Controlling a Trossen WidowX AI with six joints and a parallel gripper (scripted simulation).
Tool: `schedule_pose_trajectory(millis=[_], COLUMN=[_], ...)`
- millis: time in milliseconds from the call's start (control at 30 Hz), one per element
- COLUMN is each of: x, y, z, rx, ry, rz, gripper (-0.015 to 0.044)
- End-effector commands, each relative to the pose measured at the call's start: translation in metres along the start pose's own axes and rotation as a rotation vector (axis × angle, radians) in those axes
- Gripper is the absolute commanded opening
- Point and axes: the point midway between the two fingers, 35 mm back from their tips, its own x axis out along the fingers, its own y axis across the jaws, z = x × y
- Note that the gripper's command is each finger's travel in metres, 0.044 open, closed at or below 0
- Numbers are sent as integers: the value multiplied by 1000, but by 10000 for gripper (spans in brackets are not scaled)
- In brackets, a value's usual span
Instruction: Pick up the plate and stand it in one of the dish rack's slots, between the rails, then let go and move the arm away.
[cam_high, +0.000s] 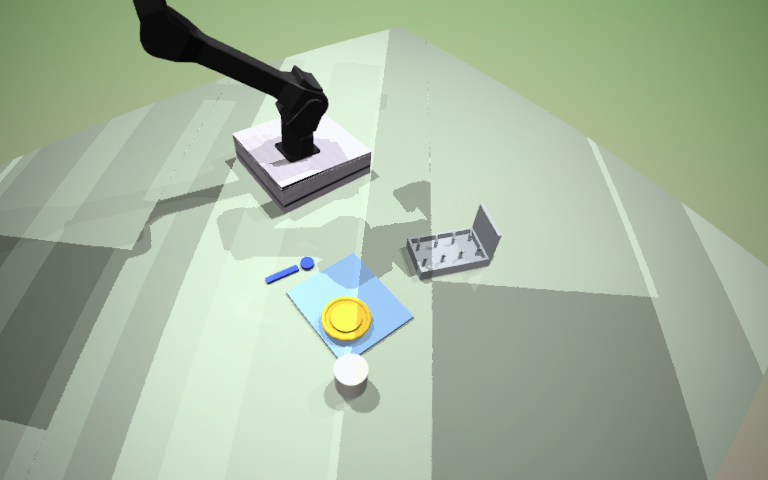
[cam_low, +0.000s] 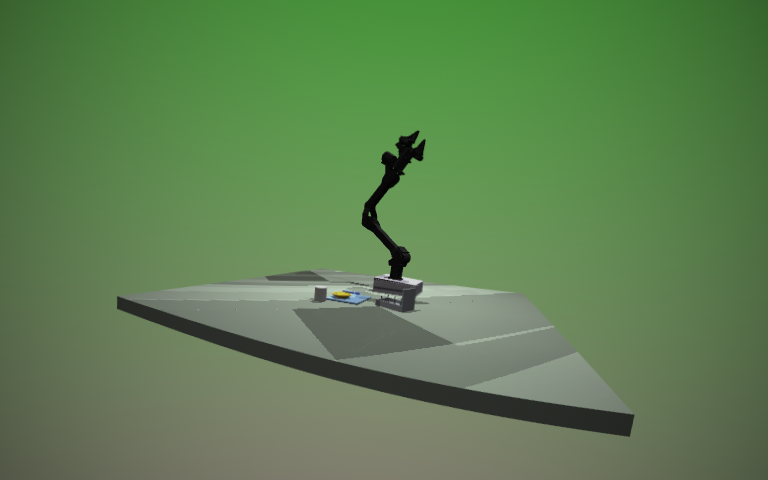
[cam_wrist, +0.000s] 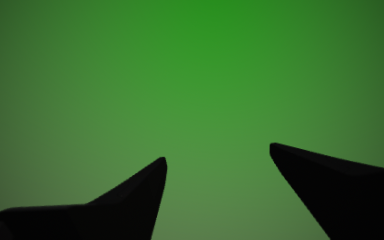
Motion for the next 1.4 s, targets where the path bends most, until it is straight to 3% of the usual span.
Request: schedule_pose_trajectory(millis=[0, 333, 733, 1067, 1367], x=[8, 22, 13, -27, -91], y=[-4, -28, -75, -142, -207], z=[-31, -116, -204, -286, -337], rx=[-41, -122, -214, -302, -359], ry=[85, 317, 574, 864, 1123], rz=[-35, -149, -283, -434, -592], gripper=[400, 400, 400, 400, 400])
